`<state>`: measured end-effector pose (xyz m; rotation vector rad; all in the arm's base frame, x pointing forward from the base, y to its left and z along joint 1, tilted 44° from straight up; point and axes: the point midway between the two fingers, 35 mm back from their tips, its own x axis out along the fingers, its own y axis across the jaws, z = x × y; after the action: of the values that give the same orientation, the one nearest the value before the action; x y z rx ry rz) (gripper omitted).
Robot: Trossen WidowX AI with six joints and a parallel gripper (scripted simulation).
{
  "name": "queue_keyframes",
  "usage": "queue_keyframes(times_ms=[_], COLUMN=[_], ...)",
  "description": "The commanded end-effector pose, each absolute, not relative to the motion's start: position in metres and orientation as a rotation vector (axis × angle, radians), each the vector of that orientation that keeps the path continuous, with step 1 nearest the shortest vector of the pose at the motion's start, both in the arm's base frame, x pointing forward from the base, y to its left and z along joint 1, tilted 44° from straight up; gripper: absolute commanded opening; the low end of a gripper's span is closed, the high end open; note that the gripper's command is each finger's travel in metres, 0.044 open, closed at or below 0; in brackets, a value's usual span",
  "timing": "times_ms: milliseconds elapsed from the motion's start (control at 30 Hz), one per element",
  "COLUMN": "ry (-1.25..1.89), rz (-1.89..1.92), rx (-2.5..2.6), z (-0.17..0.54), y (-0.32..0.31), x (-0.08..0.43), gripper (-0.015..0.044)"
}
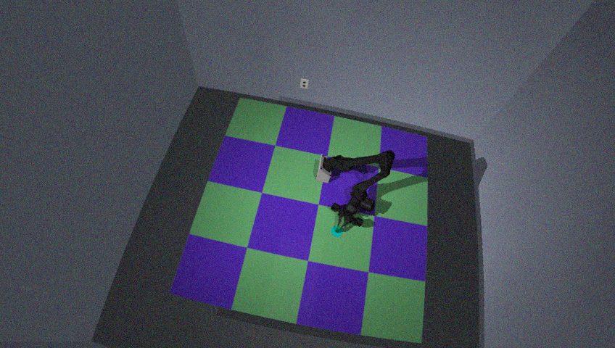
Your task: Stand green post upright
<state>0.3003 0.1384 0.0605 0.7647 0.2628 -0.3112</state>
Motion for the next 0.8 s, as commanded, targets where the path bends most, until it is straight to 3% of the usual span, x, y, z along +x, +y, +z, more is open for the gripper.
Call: queue_keyframes(times_ms=[0, 167, 633, 767], ry=[0.256, 0.256, 0.256, 0.257], rz=[-0.315, -0.315, -0.315, -0.316], rx=[0.773, 0.773, 0.773, 0.773], z=[0.0597, 0.0597, 0.0597, 0.0651], y=[0.1404, 0.1404, 0.1404, 0.1362], x=[0.3018, 0.3018, 0.3018, 0.3032], gripper=[0.0023, 0.0023, 0.039, 0.04])
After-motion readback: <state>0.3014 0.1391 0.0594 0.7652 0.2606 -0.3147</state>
